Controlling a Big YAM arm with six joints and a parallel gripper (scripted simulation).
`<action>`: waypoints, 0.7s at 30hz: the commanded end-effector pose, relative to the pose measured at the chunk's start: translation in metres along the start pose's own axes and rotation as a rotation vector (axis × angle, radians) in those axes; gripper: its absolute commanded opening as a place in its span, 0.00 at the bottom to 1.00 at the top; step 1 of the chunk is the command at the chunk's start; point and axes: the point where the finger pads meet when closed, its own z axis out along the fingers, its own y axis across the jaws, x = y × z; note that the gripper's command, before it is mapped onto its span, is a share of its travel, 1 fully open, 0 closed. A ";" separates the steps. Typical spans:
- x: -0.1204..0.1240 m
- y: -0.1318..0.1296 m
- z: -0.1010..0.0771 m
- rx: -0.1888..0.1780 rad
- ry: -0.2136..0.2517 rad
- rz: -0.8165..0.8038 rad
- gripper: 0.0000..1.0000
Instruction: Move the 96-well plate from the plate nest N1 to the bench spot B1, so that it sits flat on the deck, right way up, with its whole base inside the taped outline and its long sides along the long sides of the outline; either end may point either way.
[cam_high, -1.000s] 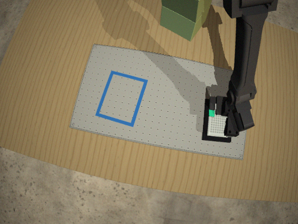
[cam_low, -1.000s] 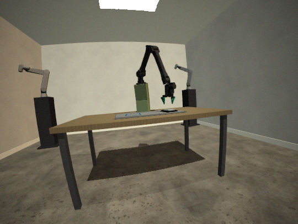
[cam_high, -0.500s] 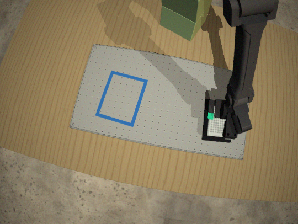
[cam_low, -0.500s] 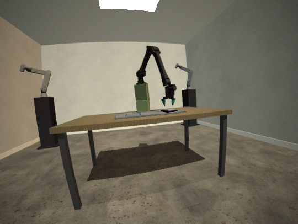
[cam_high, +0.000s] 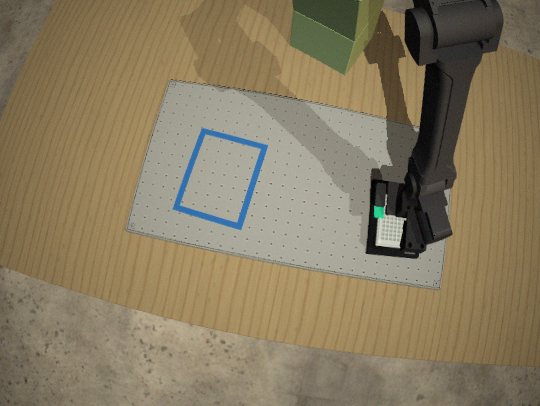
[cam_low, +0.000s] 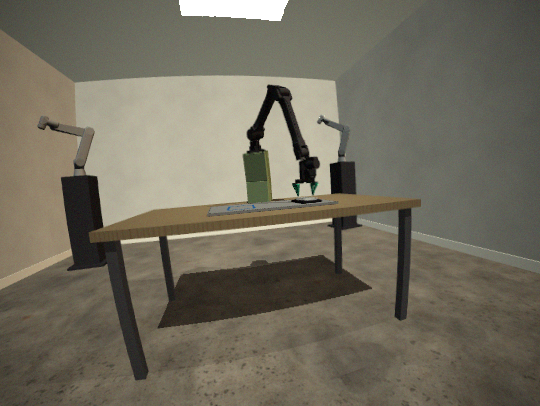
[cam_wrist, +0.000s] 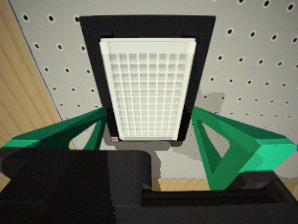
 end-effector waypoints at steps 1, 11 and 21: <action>-0.016 0.001 0.007 -0.011 -0.028 0.003 1.00; -0.016 0.001 0.022 -0.010 -0.027 0.003 1.00; -0.022 0.004 0.017 -0.015 -0.039 0.003 1.00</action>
